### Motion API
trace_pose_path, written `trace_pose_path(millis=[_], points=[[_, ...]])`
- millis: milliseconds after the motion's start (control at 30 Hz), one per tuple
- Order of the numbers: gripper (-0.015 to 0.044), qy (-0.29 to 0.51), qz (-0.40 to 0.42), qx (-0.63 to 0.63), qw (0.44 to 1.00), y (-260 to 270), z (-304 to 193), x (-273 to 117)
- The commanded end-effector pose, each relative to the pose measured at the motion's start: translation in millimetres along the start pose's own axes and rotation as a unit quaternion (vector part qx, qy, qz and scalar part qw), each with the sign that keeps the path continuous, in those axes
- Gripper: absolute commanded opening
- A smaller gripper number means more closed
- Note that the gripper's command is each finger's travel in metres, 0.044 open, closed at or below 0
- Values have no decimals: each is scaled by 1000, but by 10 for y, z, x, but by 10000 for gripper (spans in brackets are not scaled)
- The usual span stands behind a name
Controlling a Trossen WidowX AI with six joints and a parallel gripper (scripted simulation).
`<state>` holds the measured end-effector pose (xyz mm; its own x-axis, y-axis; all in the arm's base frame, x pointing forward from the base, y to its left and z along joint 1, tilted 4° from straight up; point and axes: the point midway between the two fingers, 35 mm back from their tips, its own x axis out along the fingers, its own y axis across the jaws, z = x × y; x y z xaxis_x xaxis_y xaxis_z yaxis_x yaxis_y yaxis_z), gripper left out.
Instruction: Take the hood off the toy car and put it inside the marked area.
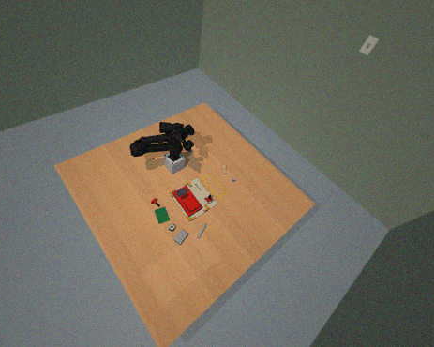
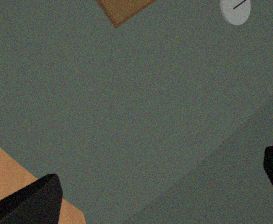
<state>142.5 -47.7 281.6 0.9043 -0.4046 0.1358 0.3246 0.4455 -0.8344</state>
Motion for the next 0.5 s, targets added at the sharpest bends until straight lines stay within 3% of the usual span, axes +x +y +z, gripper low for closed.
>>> trace_pose_path(millis=[0,467], points=[[440,0,-1,0,1000,-2,4,1],[440,-18,-65,-66,995,-168,629,186]])
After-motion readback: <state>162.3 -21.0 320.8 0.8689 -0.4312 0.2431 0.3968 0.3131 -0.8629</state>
